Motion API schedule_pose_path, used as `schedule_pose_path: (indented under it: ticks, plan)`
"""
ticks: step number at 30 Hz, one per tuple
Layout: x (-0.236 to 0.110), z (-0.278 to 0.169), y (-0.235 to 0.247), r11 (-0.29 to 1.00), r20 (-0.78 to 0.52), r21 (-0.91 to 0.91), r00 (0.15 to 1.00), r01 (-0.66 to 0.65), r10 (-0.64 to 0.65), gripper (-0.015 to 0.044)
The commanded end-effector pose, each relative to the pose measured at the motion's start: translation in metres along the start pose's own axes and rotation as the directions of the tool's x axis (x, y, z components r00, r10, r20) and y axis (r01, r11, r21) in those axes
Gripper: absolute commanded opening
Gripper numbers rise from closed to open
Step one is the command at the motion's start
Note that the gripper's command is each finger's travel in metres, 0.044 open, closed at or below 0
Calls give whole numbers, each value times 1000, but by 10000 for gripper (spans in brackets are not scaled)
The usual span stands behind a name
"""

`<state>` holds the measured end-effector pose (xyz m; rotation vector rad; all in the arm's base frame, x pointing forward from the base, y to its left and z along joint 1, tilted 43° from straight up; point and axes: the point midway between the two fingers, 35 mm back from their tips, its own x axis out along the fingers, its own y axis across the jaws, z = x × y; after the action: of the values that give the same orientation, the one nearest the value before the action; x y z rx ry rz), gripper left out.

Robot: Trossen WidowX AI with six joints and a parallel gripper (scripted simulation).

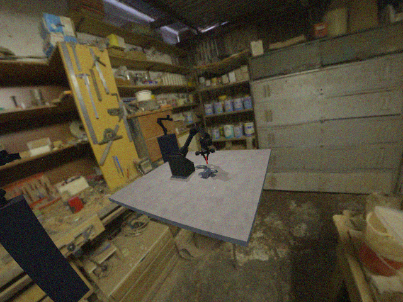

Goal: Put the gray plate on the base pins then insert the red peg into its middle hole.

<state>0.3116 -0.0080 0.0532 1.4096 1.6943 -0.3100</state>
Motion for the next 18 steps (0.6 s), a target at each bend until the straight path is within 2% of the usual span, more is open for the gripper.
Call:
schedule_pose_path:
  ticks: [1,18]
  plan:
    - [-2,14,-1,1000,4,0,1000,-3,3,0]
    - [0,67,-10,1000,-1,-4,1000,-8,8,0]
